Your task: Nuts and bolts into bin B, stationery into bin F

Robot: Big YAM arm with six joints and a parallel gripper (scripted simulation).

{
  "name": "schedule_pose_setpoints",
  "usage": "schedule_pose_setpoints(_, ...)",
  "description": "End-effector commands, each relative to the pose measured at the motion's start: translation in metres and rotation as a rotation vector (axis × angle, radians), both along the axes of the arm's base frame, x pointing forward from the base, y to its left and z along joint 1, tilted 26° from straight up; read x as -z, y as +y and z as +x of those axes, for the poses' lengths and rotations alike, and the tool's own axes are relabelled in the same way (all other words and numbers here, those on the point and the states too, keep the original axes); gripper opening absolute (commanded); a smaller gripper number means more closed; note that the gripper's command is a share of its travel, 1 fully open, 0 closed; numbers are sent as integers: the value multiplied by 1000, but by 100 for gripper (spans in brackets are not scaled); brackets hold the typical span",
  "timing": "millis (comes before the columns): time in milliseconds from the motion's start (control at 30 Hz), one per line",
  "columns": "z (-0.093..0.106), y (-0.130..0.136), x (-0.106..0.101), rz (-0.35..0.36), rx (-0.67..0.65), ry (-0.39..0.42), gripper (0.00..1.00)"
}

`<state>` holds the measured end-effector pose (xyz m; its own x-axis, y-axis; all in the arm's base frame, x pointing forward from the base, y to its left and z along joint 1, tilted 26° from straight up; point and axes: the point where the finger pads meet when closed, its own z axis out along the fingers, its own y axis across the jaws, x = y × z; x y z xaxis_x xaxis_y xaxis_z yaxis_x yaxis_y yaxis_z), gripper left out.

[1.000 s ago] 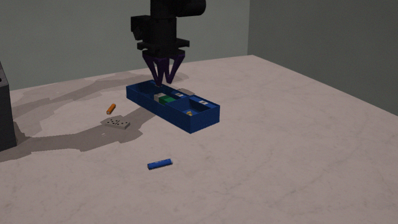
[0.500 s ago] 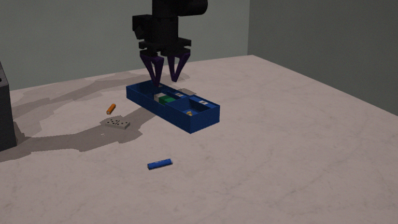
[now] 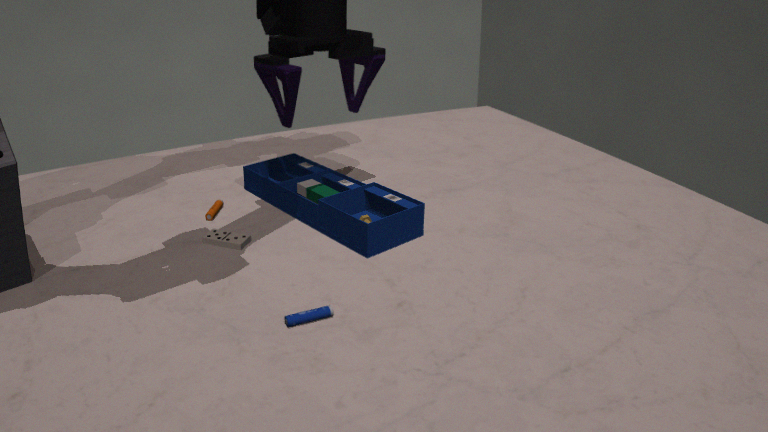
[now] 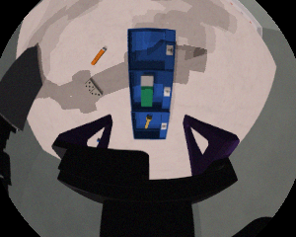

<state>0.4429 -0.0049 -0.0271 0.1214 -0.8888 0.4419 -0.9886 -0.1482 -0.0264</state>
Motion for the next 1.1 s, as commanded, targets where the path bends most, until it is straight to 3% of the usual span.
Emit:
schedule_pose_setpoints(0,20,20,-34,12,-7,-62,100)
schedule_pose_setpoints(267,17,34,-64,15,-6,-65,100)
schedule_pose_setpoints(367,17,24,-68,15,19,-65,100)
schedule_pose_setpoints(433,16,39,-75,16,-7,-66,100)
schedule_pose_setpoints(767,11,58,-113,21,-6,-68,100)
schedule_pose_setpoints(900,12,47,-114,20,18,-68,100)
schedule_pose_setpoints(967,-3,41,-89,3,22,-6,100)
schedule_pose_setpoints(1067,-6,41,-84,3,18,-3,100)
